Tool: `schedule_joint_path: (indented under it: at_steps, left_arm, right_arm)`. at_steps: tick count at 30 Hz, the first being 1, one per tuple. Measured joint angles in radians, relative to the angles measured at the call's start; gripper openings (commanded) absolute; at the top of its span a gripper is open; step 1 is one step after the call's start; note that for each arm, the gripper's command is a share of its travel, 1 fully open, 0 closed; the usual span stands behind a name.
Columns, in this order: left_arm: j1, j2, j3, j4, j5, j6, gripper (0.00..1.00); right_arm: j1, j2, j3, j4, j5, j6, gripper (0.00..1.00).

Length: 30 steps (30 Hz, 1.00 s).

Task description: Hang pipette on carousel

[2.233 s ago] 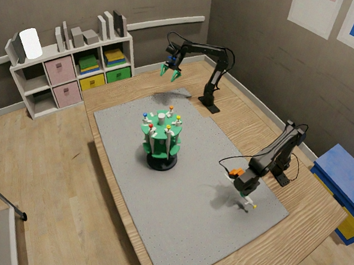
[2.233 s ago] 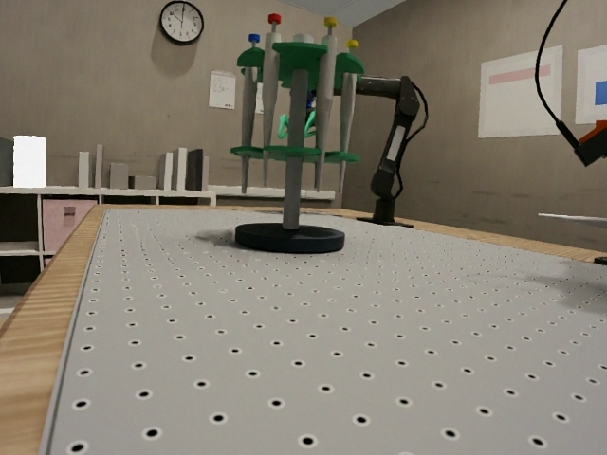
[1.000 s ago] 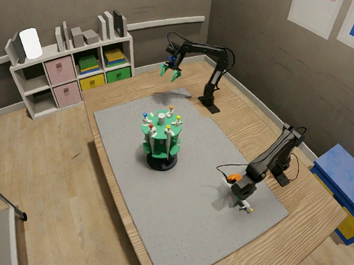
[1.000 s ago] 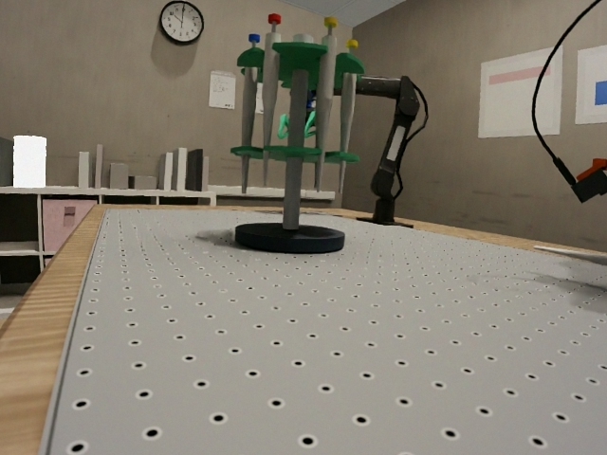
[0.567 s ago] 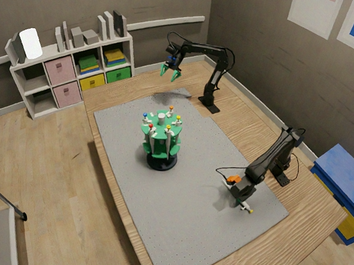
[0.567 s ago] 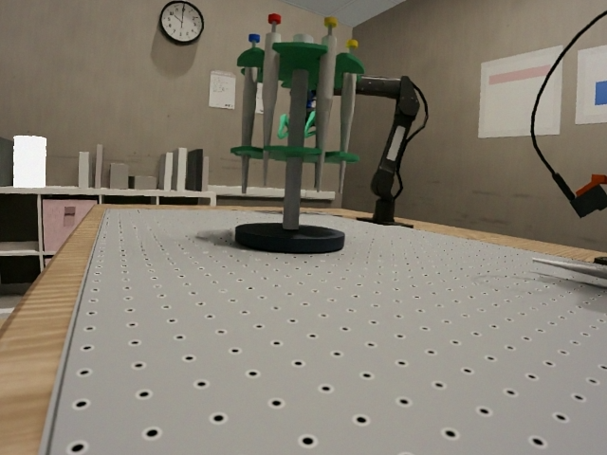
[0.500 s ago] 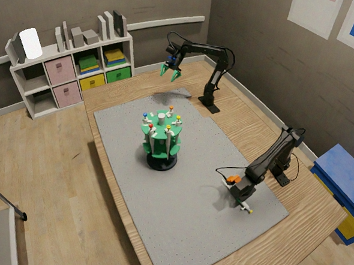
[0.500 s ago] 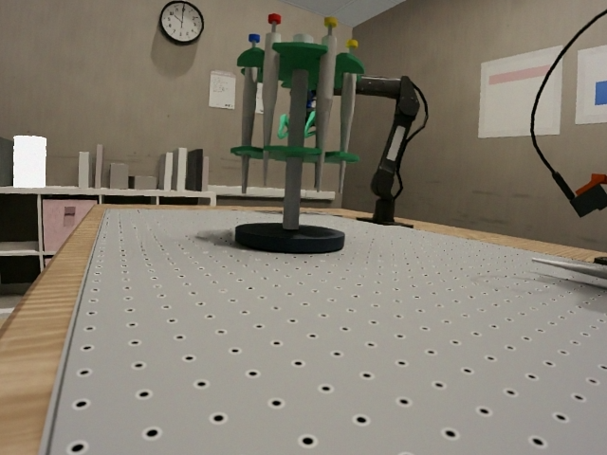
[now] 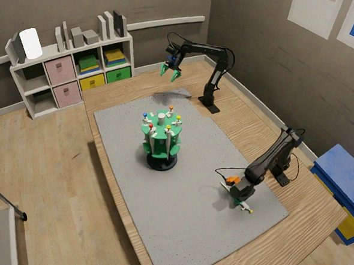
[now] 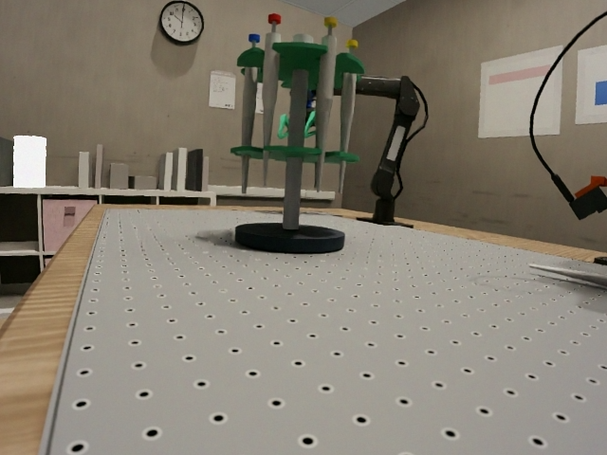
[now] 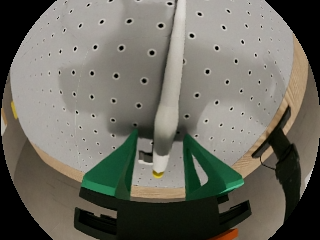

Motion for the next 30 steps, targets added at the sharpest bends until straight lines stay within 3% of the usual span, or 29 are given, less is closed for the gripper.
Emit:
schedule_joint_path:
  at_steps: [30]
  left_arm:
    - [0.0,-0.025,0.043,-0.068,0.0,0.0,0.54]
  right_arm:
    - [0.0,0.0,0.0,0.0,0.0,0.0,1.0]
